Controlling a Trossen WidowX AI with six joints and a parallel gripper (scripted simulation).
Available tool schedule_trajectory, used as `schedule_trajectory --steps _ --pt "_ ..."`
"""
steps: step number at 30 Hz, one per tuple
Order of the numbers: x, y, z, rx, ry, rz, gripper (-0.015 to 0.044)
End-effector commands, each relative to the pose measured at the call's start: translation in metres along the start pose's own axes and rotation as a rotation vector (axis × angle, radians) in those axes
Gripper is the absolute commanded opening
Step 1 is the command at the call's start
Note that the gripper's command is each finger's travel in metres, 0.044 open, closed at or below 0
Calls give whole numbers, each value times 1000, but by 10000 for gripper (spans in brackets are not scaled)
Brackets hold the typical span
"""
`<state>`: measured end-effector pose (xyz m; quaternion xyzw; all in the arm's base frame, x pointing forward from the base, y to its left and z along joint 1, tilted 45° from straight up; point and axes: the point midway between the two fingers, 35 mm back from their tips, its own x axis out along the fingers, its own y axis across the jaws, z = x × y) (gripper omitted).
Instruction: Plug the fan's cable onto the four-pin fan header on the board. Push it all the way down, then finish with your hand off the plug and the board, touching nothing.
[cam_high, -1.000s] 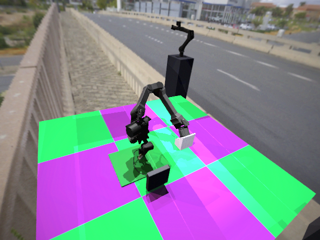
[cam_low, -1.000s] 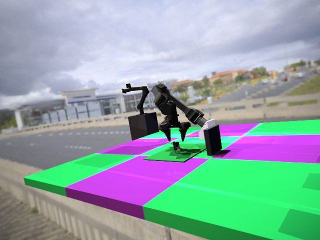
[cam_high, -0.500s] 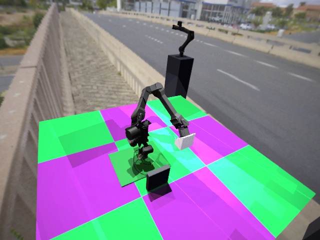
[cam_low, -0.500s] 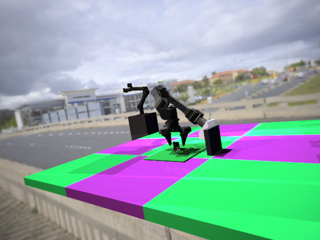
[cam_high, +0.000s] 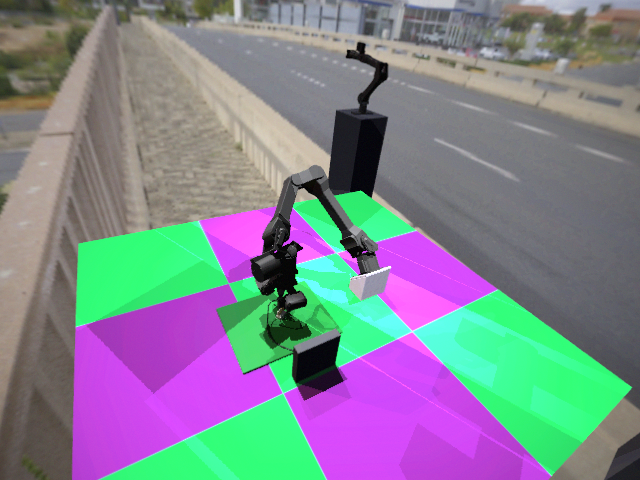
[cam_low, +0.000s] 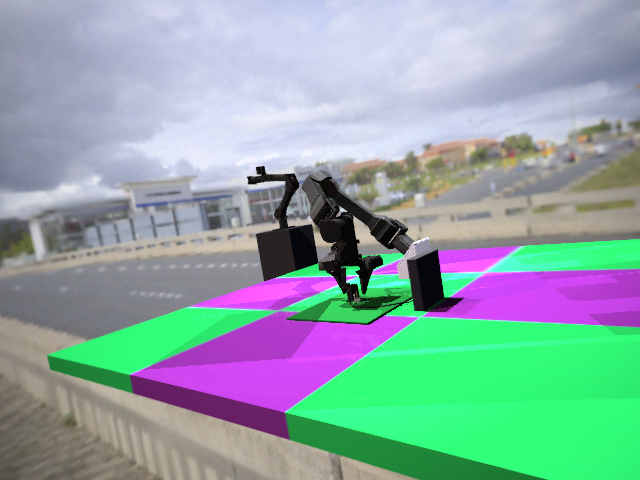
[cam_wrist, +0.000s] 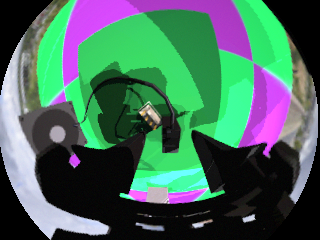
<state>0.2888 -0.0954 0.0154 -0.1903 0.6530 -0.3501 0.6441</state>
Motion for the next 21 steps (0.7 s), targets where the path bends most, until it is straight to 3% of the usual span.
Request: schedule_trajectory --steps 1,9,13,17,21 --pt "0 0 0 1 0 0 230" --pt "0 0 0 1 0 0 20" --pt "-3 0 0 0 0 1 0" --pt "-47 1 0 -8 4 -2 0" --pt "-49 2 0 -9 4 -2 0"
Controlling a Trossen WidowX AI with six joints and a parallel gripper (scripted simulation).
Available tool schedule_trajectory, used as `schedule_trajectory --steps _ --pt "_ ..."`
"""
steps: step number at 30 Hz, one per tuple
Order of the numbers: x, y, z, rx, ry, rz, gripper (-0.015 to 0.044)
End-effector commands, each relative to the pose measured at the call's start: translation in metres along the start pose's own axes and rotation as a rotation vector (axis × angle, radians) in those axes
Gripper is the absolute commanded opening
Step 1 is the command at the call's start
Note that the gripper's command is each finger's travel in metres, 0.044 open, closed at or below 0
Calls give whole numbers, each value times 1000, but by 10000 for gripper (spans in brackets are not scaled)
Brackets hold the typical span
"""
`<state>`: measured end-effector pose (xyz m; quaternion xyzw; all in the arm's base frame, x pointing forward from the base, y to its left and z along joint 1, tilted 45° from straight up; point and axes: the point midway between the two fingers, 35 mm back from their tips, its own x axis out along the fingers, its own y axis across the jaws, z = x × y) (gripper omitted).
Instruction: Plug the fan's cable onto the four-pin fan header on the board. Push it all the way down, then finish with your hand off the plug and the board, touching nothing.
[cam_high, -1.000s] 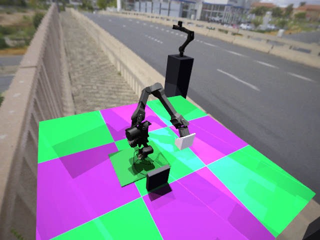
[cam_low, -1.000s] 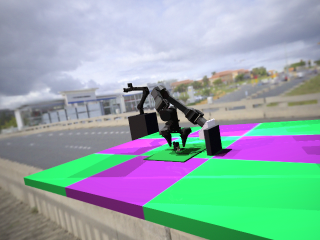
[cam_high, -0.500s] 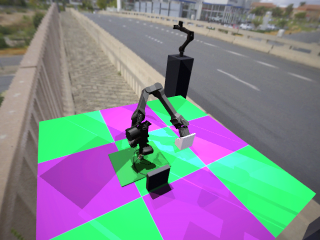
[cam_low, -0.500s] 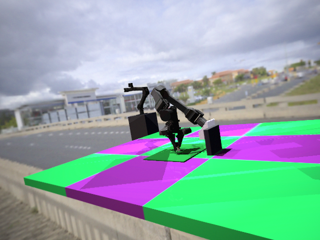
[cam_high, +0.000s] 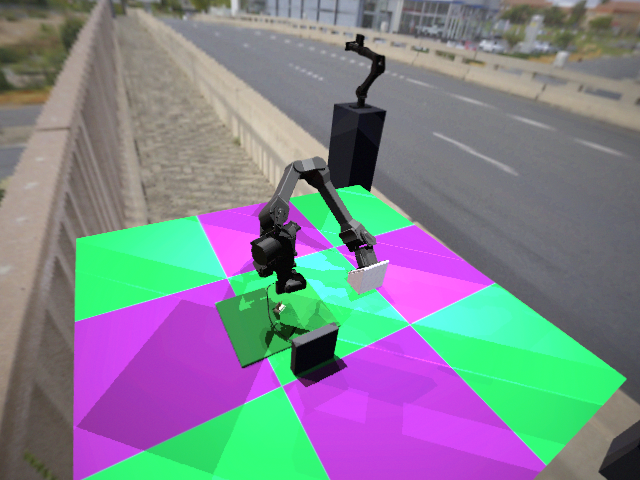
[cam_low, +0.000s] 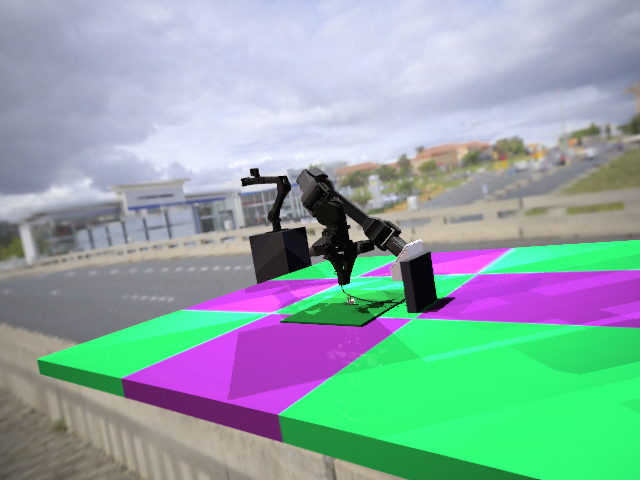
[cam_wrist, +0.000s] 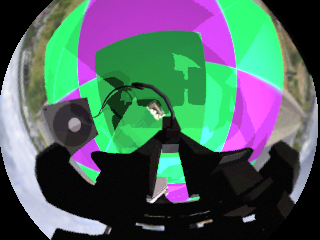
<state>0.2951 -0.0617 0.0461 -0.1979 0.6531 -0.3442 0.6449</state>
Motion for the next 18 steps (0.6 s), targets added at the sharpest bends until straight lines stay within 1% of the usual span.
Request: schedule_trajectory --steps 1,18 --pt "-3 -1 -1 3 12 0 0" --pt "-2 21 18 -555 11 4 0"
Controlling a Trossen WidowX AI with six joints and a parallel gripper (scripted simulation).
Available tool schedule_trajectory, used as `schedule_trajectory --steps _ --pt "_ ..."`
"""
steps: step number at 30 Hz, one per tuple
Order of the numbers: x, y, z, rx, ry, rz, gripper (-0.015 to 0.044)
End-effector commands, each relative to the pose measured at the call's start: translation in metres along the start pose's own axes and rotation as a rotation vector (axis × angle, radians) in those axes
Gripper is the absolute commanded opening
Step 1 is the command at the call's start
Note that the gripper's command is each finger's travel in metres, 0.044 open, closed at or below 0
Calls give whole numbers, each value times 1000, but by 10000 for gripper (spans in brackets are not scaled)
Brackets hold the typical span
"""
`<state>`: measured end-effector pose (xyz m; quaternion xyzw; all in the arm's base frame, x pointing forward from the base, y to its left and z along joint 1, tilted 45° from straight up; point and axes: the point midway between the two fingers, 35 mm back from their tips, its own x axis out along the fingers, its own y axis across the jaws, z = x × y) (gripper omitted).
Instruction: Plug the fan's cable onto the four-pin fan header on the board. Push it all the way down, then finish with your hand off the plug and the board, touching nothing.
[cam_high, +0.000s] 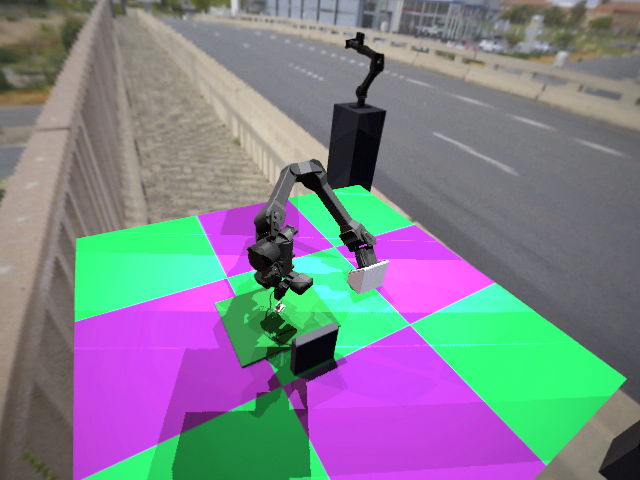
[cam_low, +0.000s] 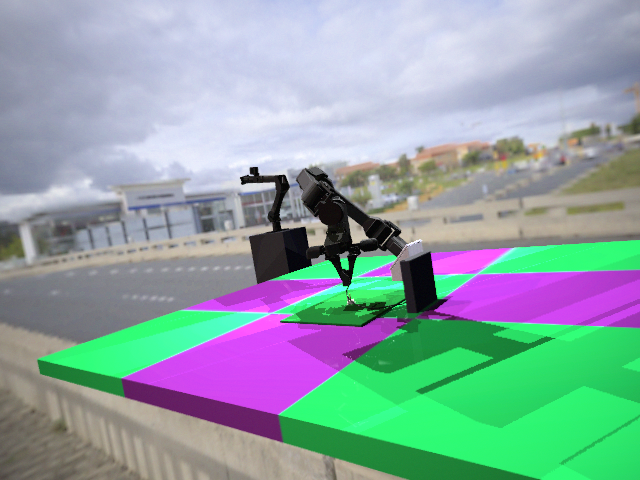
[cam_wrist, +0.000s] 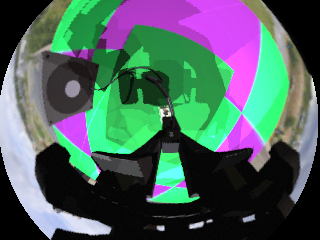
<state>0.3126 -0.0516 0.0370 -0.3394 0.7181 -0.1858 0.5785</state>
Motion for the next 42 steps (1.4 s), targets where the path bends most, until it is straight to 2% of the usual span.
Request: schedule_trajectory --steps 1,33,38,42 --pt "0 2 7 -119 -1 4 0" --pt "-1 3 1 -151 0 4 0" --pt "21 4 1 -151 0 3 0" --pt "21 4 1 -151 0 3 0"
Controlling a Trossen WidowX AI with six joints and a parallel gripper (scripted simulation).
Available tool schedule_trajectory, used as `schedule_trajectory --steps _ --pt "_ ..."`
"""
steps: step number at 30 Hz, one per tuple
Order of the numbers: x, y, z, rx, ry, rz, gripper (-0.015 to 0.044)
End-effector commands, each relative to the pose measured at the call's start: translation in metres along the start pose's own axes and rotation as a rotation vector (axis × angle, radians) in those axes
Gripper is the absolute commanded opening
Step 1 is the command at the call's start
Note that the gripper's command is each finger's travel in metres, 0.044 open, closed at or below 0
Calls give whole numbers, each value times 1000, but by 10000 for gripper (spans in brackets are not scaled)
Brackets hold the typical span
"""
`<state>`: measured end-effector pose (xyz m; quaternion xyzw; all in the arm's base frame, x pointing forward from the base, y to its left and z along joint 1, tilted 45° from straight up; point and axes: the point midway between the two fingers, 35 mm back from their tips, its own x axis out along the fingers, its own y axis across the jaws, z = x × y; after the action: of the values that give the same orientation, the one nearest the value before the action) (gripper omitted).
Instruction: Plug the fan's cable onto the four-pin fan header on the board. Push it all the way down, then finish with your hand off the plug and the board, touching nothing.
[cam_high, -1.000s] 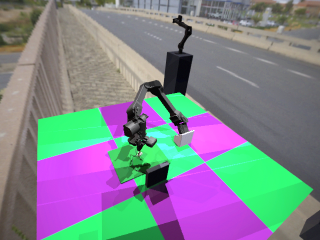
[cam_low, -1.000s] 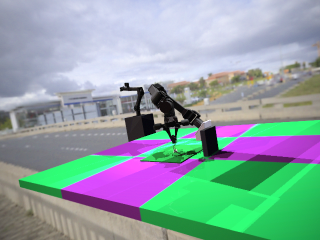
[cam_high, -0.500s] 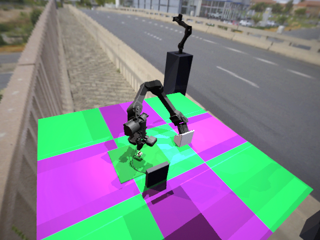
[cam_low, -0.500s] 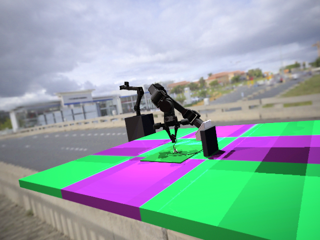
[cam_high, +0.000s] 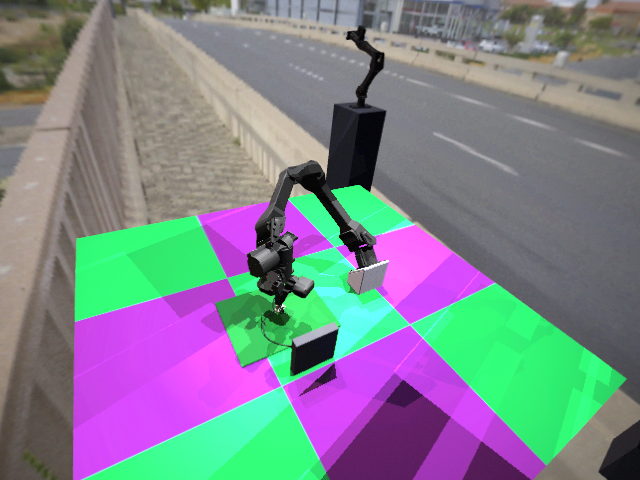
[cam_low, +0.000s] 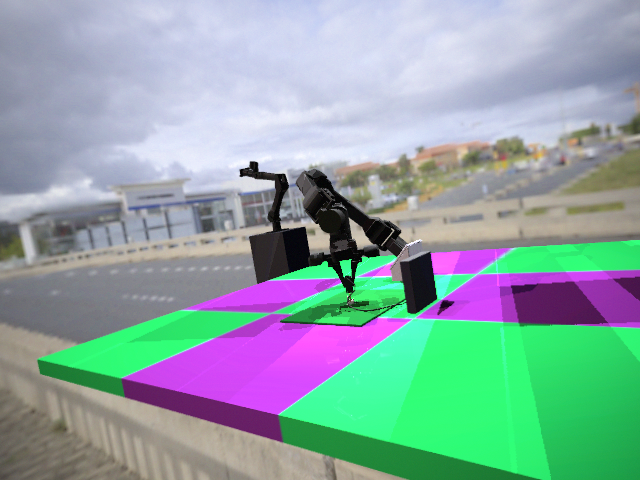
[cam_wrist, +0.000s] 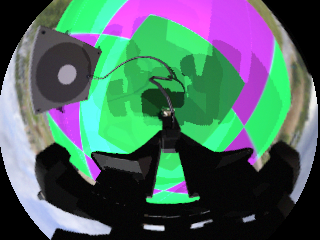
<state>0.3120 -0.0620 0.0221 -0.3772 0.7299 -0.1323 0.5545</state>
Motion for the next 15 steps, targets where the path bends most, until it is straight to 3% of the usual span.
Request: schedule_trajectory --steps 1,15 --pt "3 1 -1 -9 2 -4 0" --pt "3 -2 1 -4 2 -4 0"
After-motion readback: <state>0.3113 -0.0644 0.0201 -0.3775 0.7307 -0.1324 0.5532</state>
